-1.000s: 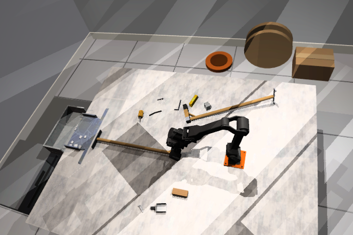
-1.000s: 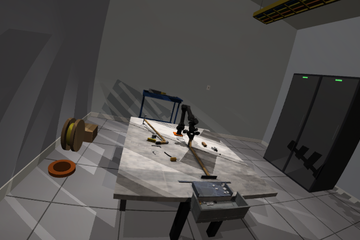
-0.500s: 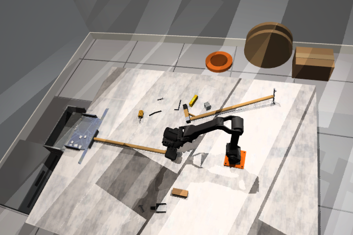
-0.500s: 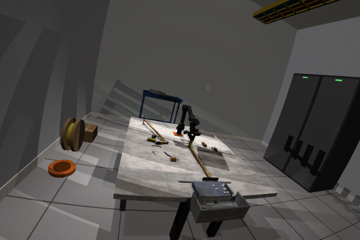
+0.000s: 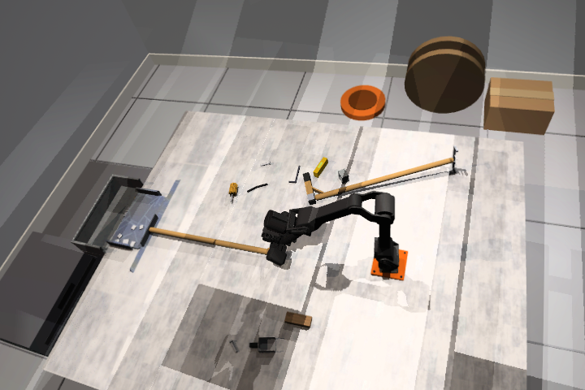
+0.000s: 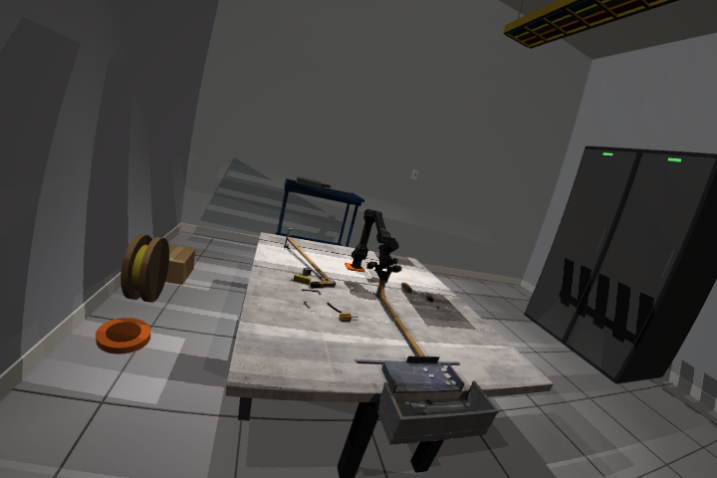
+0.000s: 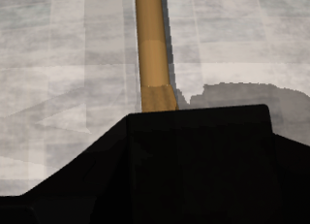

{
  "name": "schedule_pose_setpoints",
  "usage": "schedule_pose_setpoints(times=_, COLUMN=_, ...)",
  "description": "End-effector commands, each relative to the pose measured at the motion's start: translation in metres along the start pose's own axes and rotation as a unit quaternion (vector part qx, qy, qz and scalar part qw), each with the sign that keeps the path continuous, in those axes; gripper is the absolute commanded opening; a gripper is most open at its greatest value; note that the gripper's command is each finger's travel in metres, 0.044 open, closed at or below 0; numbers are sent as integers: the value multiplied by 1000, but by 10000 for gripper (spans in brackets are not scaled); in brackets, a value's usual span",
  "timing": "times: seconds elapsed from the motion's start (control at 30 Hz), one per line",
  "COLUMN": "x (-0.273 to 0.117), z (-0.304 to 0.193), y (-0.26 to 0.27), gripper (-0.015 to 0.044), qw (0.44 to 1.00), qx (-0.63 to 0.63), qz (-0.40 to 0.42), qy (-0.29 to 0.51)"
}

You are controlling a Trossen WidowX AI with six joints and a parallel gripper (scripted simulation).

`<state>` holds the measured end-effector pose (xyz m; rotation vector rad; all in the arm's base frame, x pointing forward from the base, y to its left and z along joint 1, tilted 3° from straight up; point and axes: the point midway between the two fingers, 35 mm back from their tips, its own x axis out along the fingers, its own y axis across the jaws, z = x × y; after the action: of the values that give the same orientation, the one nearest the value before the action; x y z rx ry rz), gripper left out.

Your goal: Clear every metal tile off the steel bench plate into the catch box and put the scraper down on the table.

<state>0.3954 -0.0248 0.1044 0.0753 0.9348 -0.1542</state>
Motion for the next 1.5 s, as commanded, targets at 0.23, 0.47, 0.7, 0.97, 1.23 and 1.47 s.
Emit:
schedule_pose_setpoints(times=0.23, x=6, z=16, y=3, gripper=0, qw=1000, qx=-1, qz=3, qy=-7)
schedule_pose_setpoints(times=0.47, x=13, z=26, y=6, gripper=0, qw=1000, qx=-1, qz=3, qy=-8)
schedule_pose_setpoints(times=0.7, x=20, z=35, y=7, gripper=0, qw=1000, qx=-1, qz=4, qy=-8)
schedule_pose_setpoints(times=0.97, x=25, z=42, y=8, gripper=0, qw=1000, qx=-1, qz=4, qy=-9)
schedule_pose_setpoints(times=1.23, x=31, z=53, y=8, gripper=0, qw=1000, qx=-1, qz=4, qy=-9)
schedule_pose_setpoints(times=1.47, x=36, z=63, y=9, gripper=0, qw=1000, qx=-1, qz=4, qy=-10)
